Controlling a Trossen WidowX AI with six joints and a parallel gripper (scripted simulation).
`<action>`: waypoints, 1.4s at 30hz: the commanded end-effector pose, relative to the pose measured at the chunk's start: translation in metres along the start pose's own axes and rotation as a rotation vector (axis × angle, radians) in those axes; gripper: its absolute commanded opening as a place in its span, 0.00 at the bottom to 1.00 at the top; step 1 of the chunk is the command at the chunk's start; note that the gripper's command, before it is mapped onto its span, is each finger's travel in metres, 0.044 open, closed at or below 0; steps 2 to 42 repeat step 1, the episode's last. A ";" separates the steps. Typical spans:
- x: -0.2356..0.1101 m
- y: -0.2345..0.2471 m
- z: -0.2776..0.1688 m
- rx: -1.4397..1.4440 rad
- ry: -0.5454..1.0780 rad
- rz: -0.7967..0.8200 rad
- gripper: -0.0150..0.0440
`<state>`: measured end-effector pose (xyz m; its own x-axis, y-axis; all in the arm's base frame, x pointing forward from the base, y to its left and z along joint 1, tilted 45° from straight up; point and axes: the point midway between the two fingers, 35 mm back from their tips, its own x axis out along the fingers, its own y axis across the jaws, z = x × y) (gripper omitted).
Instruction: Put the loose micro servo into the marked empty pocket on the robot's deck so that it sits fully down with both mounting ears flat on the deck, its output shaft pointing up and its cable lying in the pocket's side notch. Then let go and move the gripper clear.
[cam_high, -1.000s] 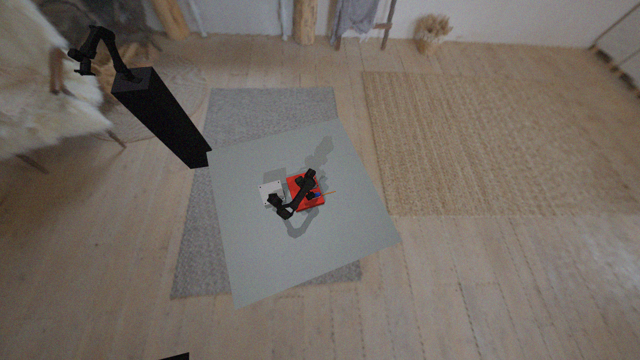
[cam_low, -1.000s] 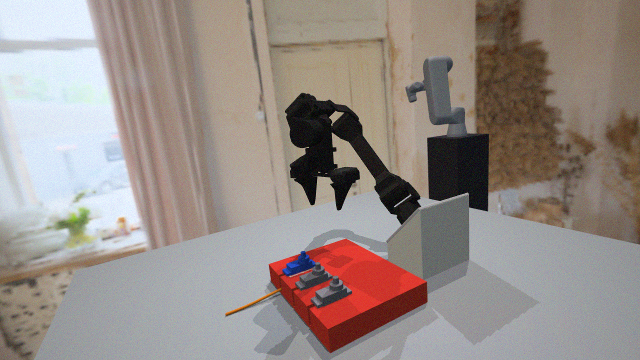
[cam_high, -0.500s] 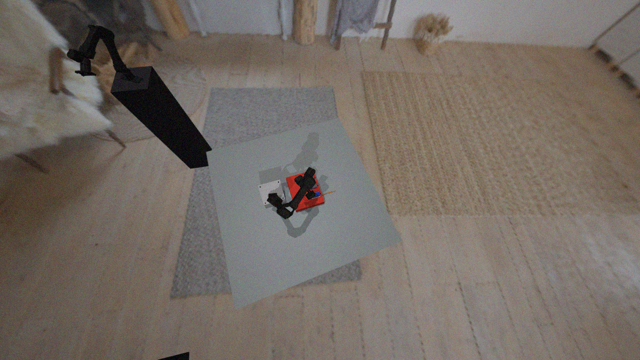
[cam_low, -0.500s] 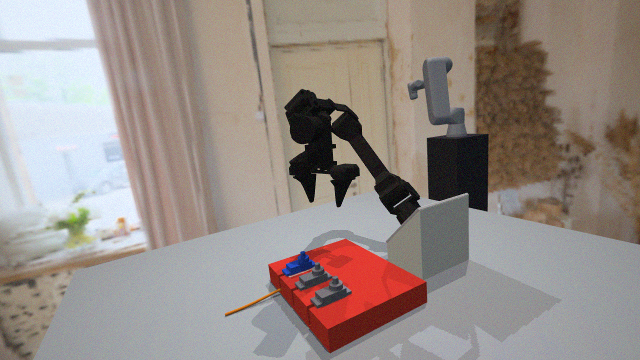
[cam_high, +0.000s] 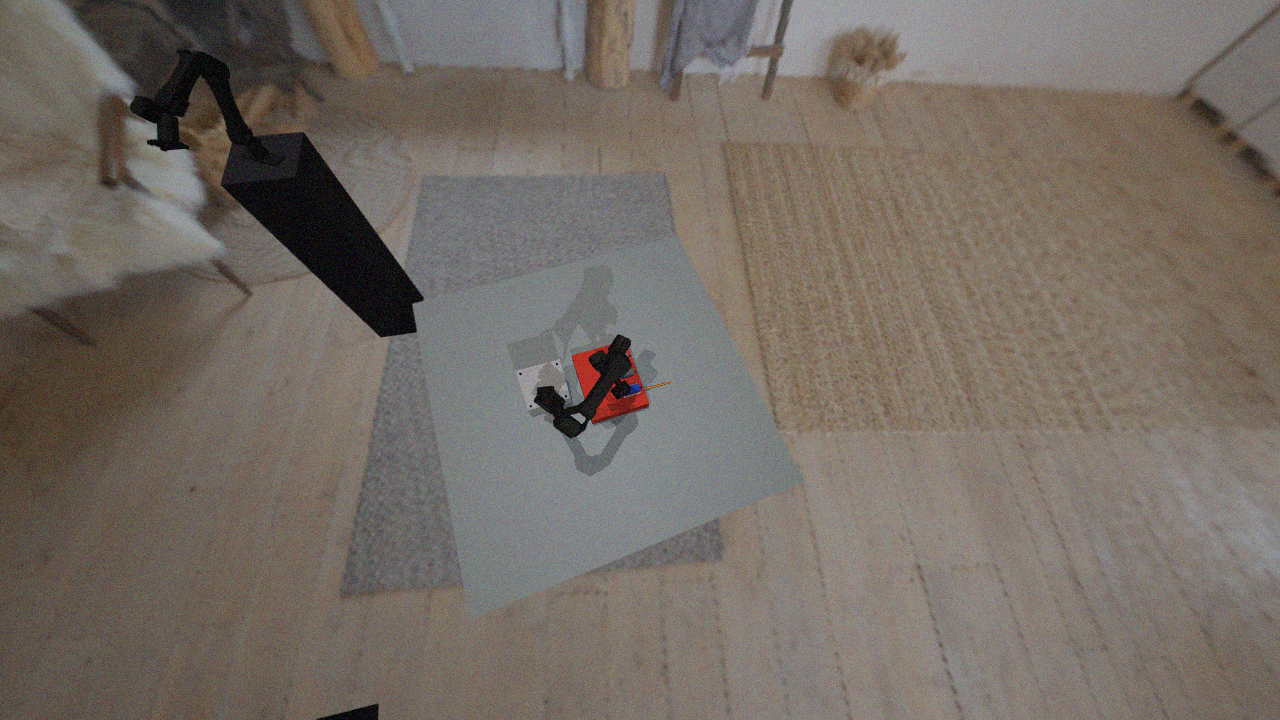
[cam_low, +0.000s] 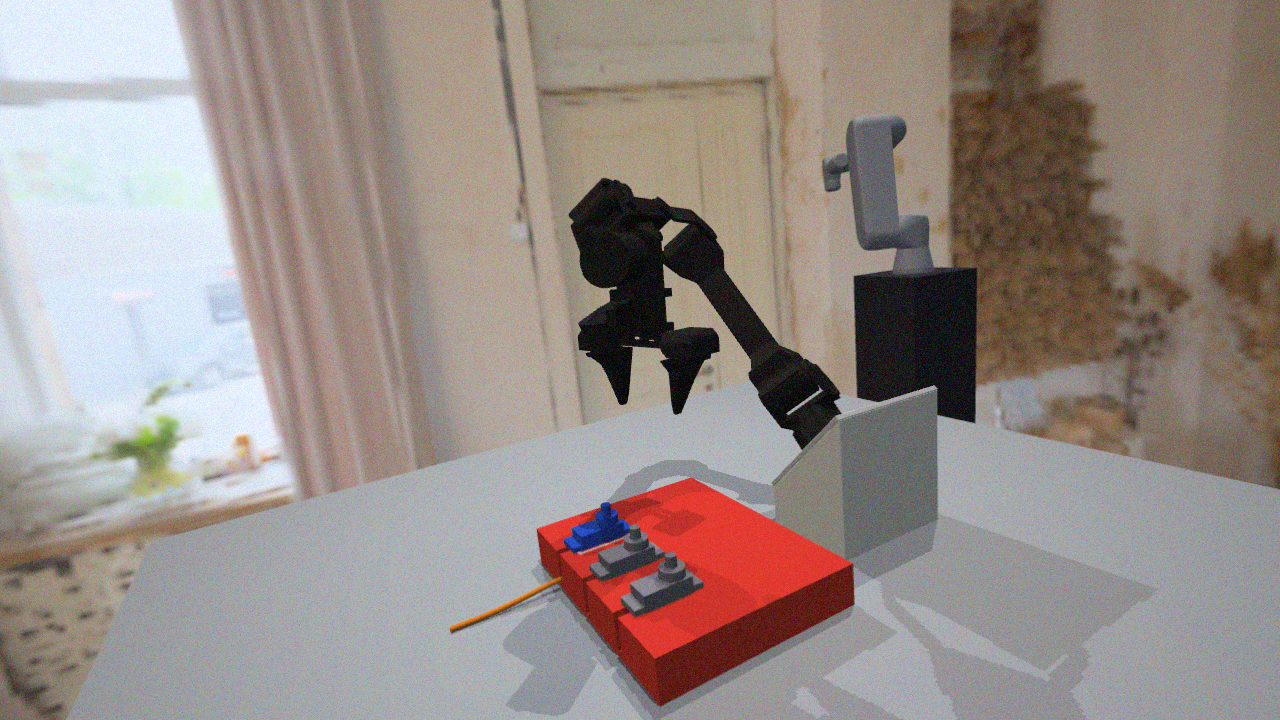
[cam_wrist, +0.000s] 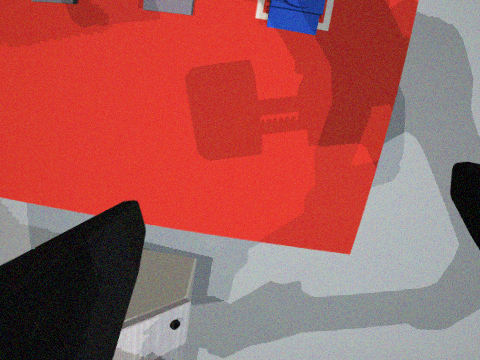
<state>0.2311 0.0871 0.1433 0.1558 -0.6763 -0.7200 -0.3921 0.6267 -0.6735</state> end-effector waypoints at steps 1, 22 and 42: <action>0.000 0.000 0.000 0.002 0.003 0.001 1.00; 0.000 0.000 0.000 0.002 0.003 0.001 1.00; 0.000 0.000 0.000 0.002 0.003 0.001 1.00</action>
